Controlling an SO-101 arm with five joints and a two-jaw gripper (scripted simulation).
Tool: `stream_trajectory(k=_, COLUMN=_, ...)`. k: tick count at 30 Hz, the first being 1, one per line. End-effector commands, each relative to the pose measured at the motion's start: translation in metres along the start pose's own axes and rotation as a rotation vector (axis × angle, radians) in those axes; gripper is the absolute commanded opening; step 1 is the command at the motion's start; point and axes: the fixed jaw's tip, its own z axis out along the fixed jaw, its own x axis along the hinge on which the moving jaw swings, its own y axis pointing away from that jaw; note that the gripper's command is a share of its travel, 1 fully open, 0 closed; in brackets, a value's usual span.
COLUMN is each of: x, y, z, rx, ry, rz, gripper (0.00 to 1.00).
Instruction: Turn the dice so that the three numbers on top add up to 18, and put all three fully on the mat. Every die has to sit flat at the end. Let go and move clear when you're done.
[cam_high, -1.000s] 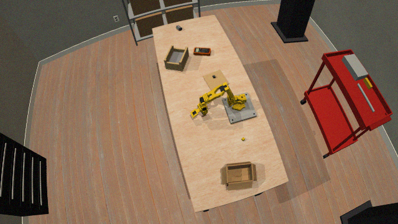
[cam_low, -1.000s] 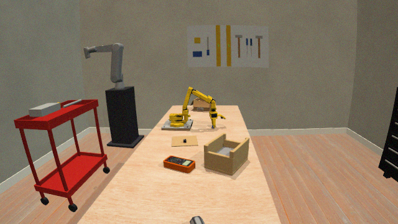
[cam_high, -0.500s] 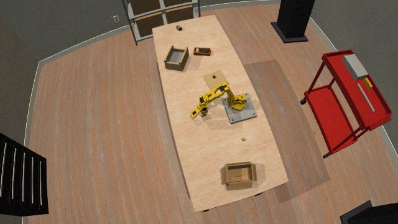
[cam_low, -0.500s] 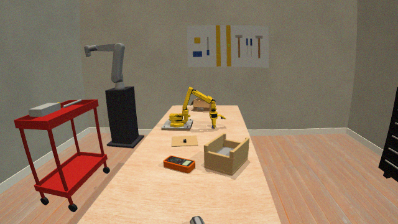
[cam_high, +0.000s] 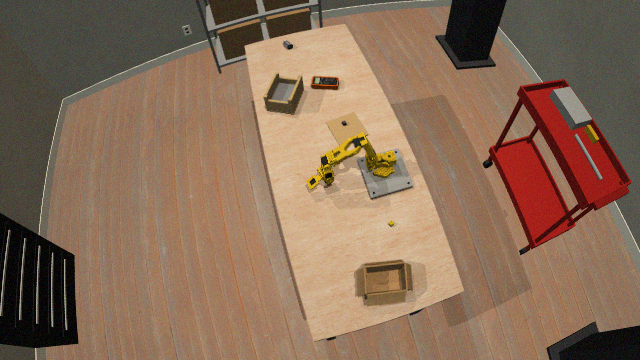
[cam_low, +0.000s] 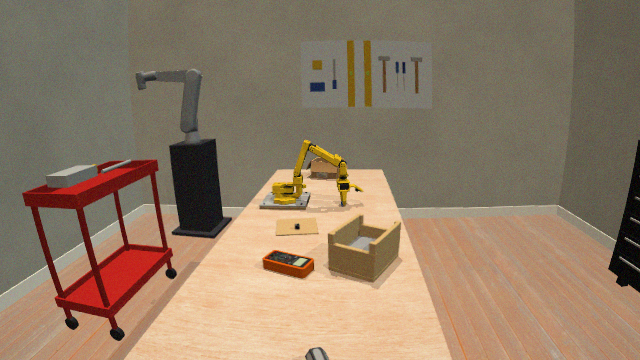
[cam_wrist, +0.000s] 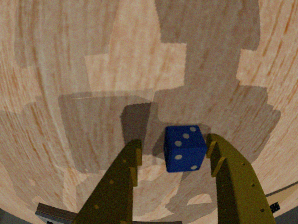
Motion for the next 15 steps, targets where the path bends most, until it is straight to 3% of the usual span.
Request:
stream_trajectory(k=1, x=0.0042, y=-0.0020, z=0.0045, rx=-0.006, ry=0.023, rz=-0.003, gripper=0.16)
stream_trajectory(k=15, x=0.0043, y=-0.0066, z=0.0046, rx=-0.006, ry=0.023, rz=-0.003, gripper=0.08)
